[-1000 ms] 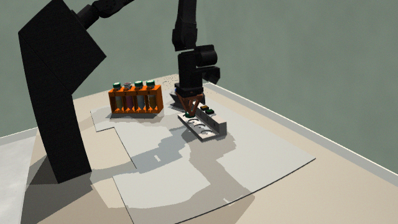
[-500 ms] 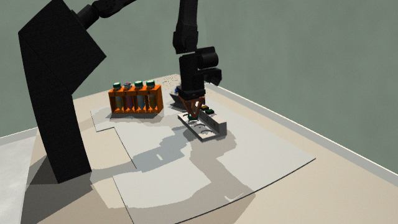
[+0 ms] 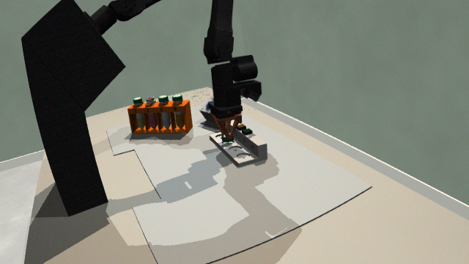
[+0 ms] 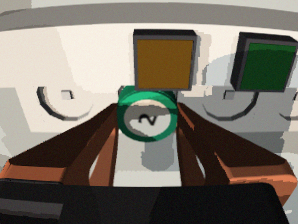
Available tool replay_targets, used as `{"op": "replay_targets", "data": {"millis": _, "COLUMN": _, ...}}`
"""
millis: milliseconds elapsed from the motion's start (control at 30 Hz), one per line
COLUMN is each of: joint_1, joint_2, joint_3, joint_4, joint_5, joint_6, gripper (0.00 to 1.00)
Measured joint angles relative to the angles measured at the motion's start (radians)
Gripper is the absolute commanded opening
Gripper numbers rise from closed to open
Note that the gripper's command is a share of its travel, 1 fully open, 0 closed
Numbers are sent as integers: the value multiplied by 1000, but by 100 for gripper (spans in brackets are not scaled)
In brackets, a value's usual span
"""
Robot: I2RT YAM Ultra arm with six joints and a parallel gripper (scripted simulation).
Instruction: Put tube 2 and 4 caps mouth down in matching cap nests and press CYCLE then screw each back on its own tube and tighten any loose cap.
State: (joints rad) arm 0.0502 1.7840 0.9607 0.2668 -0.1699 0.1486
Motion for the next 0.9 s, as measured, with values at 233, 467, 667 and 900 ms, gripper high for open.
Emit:
{"op": "replay_targets", "data": {"millis": 233, "joint_1": 0, "joint_2": 9, "joint_3": 5, "joint_4": 3, "joint_5": 0, "joint_6": 0, "gripper": 0}}
{"op": "replay_targets", "data": {"millis": 467, "joint_1": 1, "joint_2": 22, "joint_3": 13, "joint_4": 8, "joint_5": 0, "joint_6": 0, "gripper": 0}}
{"op": "replay_targets", "data": {"millis": 667, "joint_1": 3, "joint_2": 34, "joint_3": 21, "joint_4": 13, "joint_5": 1, "joint_6": 1, "gripper": 0}}
{"op": "replay_targets", "data": {"millis": 900, "joint_1": 3, "joint_2": 40, "joint_3": 26, "joint_4": 16, "joint_5": 1, "joint_6": 1, "gripper": 0}}
